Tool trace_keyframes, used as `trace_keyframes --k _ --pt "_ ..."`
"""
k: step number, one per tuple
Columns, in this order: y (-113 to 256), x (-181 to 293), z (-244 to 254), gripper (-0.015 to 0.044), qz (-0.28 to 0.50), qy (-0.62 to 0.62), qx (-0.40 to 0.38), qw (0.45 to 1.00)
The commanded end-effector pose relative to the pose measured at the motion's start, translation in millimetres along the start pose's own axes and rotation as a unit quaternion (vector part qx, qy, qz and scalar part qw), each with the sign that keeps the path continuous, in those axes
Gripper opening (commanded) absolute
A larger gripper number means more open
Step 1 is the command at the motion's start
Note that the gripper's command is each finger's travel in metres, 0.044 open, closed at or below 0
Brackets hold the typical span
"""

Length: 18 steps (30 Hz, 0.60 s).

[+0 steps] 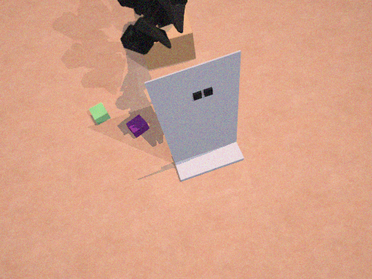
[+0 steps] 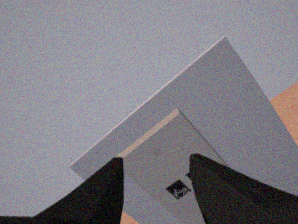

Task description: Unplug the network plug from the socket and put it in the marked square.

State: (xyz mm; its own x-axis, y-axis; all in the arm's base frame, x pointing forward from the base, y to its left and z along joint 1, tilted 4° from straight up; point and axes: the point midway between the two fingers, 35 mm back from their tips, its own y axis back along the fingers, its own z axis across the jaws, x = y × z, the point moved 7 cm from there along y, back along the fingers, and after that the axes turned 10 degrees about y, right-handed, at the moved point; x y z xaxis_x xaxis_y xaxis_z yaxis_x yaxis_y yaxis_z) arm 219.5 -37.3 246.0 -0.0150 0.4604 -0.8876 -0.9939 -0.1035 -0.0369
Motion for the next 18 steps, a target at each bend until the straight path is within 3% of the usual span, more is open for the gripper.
trace_keyframes --k 1,18 --pt "9 12 -9 0.0156 0.009 -0.068 -0.011 0.998" --pt "50 61 -38 0.0156 0.054 -0.347 -0.04 0.935"
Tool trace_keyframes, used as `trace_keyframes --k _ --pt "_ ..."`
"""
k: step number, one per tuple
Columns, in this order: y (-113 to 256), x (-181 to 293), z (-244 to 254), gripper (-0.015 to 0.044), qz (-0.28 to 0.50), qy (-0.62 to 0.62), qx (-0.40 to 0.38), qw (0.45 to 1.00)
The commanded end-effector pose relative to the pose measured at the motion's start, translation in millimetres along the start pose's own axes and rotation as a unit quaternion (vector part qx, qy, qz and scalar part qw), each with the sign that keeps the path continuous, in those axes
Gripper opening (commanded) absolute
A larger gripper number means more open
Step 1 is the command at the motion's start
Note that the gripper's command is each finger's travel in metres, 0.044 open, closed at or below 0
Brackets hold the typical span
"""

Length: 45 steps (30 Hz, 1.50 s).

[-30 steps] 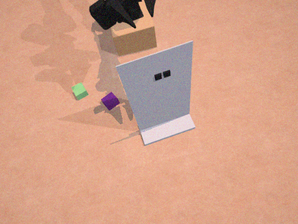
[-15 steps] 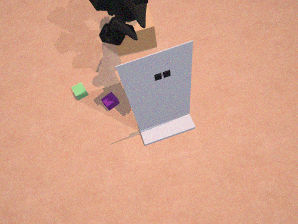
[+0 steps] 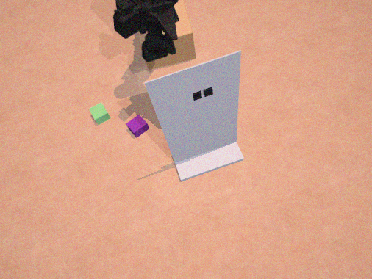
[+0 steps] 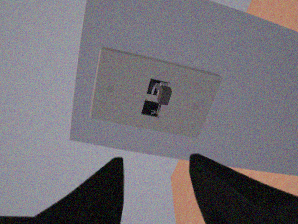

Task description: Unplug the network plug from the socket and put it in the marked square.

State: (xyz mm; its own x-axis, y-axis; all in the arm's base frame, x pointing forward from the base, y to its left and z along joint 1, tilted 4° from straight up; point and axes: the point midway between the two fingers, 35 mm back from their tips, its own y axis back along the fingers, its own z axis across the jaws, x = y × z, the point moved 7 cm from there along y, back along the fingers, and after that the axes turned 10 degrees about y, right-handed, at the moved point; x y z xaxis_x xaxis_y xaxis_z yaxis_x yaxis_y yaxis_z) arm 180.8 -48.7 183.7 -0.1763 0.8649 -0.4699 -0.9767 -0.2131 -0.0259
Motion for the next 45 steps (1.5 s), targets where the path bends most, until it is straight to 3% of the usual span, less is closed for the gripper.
trace_keyframes --k 1,10,45 --pt "10 9 -10 0.0156 0.013 -0.065 -0.004 0.998" --pt "9 9 -12 0.0156 0.015 -0.078 -0.005 0.997" --pt "-48 -2 -20 0.0156 0.018 -0.121 -0.023 0.992"
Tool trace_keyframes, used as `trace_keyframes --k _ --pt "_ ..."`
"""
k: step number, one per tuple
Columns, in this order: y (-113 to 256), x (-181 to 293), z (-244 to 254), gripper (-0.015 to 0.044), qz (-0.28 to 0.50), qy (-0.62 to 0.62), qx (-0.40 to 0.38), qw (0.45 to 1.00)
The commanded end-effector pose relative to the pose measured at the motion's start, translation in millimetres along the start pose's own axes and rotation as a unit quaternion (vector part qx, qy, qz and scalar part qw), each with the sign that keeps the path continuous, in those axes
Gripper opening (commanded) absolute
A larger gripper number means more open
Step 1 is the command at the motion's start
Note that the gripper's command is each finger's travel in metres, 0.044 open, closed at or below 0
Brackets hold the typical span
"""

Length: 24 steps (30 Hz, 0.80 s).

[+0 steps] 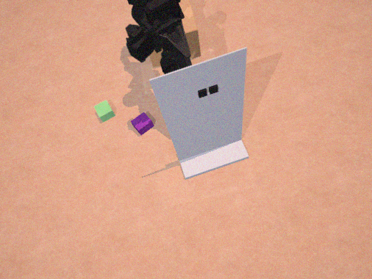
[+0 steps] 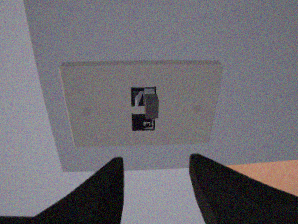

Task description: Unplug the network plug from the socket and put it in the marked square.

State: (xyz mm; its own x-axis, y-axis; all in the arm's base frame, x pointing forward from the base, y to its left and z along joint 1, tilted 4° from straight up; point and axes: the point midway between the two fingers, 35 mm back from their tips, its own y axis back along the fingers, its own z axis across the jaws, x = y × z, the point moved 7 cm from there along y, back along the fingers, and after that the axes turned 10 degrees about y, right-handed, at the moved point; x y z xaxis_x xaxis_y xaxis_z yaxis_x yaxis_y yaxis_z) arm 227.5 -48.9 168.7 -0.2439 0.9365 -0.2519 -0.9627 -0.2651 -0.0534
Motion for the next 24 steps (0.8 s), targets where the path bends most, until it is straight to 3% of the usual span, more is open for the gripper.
trace_keyframes --k 1,24 --pt "-4 -1 0 0.0156 -0.002 -0.003 -0.001 1.0" --pt "-35 -10 0 0.0156 0.0 -0.003 -0.001 1.0"
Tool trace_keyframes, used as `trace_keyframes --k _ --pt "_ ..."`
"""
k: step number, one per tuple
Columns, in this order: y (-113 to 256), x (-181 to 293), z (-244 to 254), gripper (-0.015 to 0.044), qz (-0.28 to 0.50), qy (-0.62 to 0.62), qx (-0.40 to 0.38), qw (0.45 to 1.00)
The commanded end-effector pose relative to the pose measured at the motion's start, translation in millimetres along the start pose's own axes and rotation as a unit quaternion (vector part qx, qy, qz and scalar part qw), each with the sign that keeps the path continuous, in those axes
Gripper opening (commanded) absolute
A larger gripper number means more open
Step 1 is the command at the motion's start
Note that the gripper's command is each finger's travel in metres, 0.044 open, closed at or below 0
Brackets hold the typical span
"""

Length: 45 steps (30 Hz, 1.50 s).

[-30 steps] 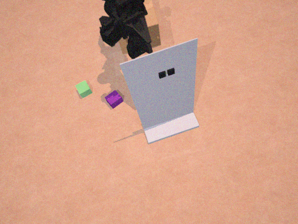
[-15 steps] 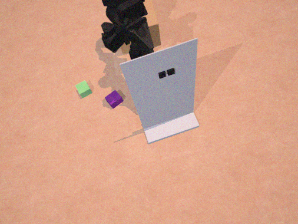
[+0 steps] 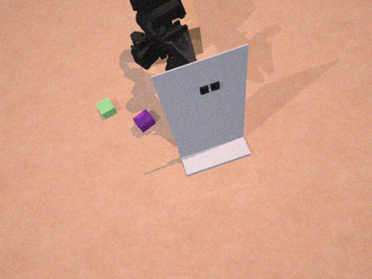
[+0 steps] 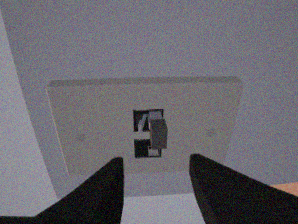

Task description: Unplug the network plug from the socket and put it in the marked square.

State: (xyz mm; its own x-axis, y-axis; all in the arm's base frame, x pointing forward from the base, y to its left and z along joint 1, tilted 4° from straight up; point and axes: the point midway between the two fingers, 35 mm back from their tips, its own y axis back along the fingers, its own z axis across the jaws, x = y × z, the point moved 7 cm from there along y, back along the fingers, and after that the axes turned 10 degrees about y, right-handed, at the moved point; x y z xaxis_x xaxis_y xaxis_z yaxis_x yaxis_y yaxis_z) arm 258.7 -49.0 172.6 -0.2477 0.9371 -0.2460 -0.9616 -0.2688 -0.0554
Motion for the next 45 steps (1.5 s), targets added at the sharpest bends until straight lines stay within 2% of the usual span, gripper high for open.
trace_keyframes --k 1,20,22,37,45 --pt "-6 -2 -1 0.0156 -0.002 0.0 0.0 1.0" --pt "-30 -7 -3 0.0156 -0.004 0.001 -0.002 1.0" --pt "-30 -7 -3 0.0104 -0.004 0.001 -0.002 1.0" --pt "-30 -7 -3 0.0004 -0.004 0.001 -0.002 1.0" --pt "-28 -7 -3 0.0 -0.004 0.001 -0.001 1.0"
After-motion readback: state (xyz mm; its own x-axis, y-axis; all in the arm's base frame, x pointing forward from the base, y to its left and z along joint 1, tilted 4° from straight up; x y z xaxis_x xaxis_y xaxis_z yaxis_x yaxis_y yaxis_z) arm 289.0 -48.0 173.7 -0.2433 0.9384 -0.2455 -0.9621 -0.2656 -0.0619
